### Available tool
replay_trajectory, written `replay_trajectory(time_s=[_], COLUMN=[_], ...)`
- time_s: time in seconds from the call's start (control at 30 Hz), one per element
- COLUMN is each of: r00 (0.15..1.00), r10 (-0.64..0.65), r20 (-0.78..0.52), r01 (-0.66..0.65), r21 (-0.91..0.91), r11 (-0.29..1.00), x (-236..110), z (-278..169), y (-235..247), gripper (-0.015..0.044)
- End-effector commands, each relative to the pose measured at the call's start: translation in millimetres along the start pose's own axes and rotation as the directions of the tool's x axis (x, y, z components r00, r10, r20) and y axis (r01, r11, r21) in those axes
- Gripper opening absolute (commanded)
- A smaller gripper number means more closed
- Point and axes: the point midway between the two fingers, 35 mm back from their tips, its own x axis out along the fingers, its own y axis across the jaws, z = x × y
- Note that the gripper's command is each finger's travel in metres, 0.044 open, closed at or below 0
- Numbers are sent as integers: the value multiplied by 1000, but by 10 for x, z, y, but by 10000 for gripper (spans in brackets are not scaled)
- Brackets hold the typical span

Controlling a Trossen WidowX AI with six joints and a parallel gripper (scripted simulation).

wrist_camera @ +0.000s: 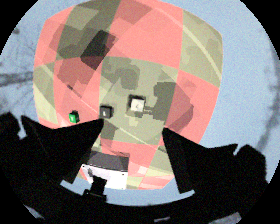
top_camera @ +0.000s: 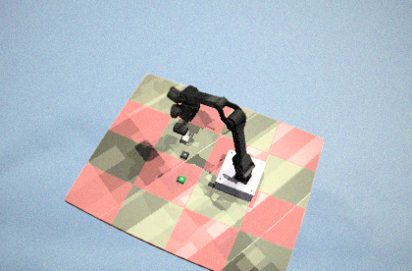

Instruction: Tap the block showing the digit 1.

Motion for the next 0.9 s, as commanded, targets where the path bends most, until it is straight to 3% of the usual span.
replay_trajectory(time_s=[0.0, 0.23, 0.87], r00=[1000, 1000, 1000], r10=[24, 11, 10], r20=[-1, -1, 0], r01=[-24, -11, -10], r21=[3, 0, 0], r11=[1000, 1000, 1000], x=[-7, -2, -1], z=[-66, -368, -373], y=[202, 762, 770], gripper=[400, 400, 400])
